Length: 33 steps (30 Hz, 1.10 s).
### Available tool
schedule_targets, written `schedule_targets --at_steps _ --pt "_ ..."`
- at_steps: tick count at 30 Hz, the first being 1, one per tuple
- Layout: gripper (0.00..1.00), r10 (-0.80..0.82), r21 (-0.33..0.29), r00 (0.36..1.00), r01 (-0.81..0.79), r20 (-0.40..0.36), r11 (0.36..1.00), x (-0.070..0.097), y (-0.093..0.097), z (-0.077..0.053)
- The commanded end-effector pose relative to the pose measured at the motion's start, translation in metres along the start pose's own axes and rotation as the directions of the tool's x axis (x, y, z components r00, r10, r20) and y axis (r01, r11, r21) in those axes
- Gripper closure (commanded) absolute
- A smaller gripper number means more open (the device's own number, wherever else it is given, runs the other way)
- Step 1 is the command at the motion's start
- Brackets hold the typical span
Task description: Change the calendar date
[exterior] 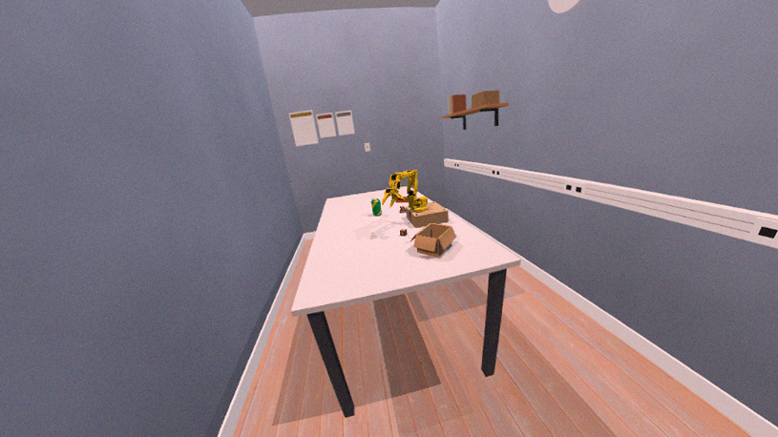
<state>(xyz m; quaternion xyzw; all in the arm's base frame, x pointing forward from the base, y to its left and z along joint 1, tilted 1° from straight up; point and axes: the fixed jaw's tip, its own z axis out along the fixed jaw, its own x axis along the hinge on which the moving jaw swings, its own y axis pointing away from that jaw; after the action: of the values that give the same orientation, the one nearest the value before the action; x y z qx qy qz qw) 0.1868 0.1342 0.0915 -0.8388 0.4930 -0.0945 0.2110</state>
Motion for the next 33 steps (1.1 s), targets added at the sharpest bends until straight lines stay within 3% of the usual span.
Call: schedule_targets --at_steps 1,3,5,10,15,20,22,28,33 --pt "0.65 0.132 0.027 0.99 -0.13 -0.055 0.991 0.03 -0.005 -0.002" --pt "0.65 0.202 0.036 0.976 -0.199 -0.086 0.979 0.047 -0.005 -0.003" --pt "0.65 0.202 0.036 0.976 -0.199 -0.086 0.979 0.047 -0.005 -0.003" --pt "0.65 0.391 0.073 0.905 -0.384 -0.169 0.921 0.094 0.003 -0.008" --pt "0.65 0.579 0.133 0.776 -0.565 -0.248 0.814 0.142 0.021 -0.018" --pt "0.65 0.743 0.214 0.593 -0.718 -0.31 0.662 0.188 0.05 -0.033" --pt "0.65 0.743 0.214 0.593 -0.718 -0.31 0.662 0.188 0.05 -0.033" --pt "0.65 0.878 0.327 0.325 -0.836 -0.352 0.44 0.23 0.096 -0.057" --pt "0.65 0.929 0.421 0.093 -0.872 -0.357 0.249 0.251 0.14 -0.078"
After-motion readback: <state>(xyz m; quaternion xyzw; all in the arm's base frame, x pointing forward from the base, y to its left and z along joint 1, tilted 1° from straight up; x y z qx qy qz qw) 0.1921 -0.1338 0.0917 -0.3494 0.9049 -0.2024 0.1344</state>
